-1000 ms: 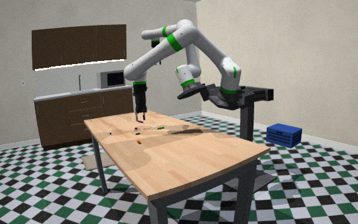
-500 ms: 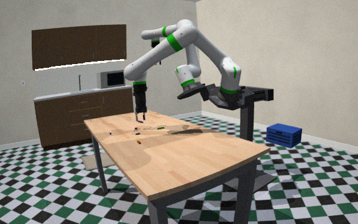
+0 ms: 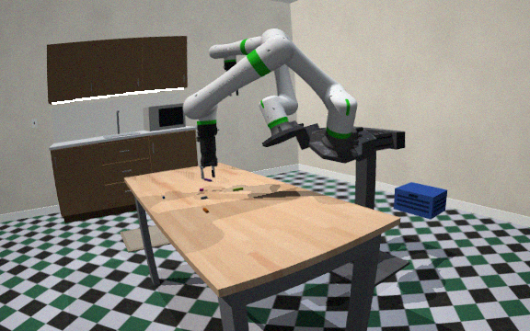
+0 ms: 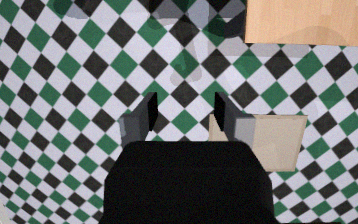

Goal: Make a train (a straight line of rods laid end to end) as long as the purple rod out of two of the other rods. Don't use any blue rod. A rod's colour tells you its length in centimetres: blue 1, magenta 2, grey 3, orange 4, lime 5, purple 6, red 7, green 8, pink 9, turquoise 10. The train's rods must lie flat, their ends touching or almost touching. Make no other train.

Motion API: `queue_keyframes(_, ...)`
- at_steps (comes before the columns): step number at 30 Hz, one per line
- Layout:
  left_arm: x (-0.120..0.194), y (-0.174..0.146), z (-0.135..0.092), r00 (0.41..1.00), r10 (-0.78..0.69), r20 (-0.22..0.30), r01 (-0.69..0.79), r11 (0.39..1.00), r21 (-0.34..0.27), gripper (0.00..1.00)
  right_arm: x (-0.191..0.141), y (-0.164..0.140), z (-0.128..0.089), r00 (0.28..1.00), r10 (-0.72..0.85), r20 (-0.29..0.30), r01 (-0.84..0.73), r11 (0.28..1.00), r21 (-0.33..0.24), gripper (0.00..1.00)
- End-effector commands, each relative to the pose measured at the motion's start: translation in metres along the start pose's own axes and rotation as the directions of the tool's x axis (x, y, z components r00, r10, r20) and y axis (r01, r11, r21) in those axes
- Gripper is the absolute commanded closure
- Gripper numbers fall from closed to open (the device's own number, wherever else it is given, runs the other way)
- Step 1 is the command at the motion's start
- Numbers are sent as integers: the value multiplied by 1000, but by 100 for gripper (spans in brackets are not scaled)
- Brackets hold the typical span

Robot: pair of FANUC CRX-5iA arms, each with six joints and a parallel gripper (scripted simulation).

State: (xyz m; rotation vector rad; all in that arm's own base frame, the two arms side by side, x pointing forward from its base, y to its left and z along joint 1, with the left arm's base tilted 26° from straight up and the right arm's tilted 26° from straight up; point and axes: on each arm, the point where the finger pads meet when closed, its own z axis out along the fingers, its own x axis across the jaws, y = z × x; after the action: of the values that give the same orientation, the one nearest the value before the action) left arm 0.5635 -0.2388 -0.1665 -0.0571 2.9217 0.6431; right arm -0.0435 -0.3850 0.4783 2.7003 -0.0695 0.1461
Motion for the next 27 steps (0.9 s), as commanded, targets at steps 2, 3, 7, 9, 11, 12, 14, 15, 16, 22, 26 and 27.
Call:
queue_keyframes(2, -1, -1, -1, 1000, -1, 2, 1, 1000, 2, 0, 0, 0, -1, 1000, 0, 0, 0, 1000, -2, 0)
queue_keyframes(3, -1, -1, -1, 1000, -1, 2, 1, 1000, 2, 0, 0, 0, -1, 1000, 0, 0, 0, 1000, -2, 0)
queue_keyframes(7, -1, -1, -1, 1000, -1, 2, 1, 1000, 2, 0, 0, 0, -1, 1000, 0, 0, 0, 1000, -2, 0)
queue_keyframes(9, -1, -1, -1, 1000, -1, 2, 1, 1000, 2, 0, 0, 0, -1, 1000, 0, 0, 0, 1000, -2, 0)
queue_keyframes(11, -1, -1, -1, 1000, -1, 2, 1, 1000, 2, 0, 0, 0, -1, 1000, 0, 0, 0, 1000, -2, 0)
queue_keyframes(12, -1, -1, -1, 1000, -1, 2, 1, 1000, 2, 0, 0, 0, -1, 1000, 0, 0, 0, 1000, -2, 0)
queue_keyframes(14, -1, -1, -1, 1000, -1, 2, 1, 1000, 2, 0, 0, 0, -1, 1000, 0, 0, 0, 1000, -2, 0)
queue_keyframes(15, -1, -1, -1, 1000, -1, 2, 1, 1000, 2, 0, 0, 0, -1, 1000, 0, 0, 0, 1000, -2, 0)
queue_keyframes(16, -1, -1, -1, 1000, -1, 2, 1, 1000, 2, 0, 0, 0, -1, 1000, 0, 0, 0, 1000, -2, 0)
queue_keyframes(22, -1, -1, -1, 1000, -1, 2, 1, 1000, 2, 0, 0, 0, -1, 1000, 0, 0, 0, 1000, -2, 0)
queue_keyframes(26, -1, -1, -1, 1000, -1, 2, 1, 1000, 2, 0, 0, 0, -1, 1000, 0, 0, 0, 1000, -2, 0)
queue_keyframes(27, -1, -1, -1, 1000, -1, 2, 1, 1000, 2, 0, 0, 0, -1, 1000, 0, 0, 0, 1000, -2, 0)
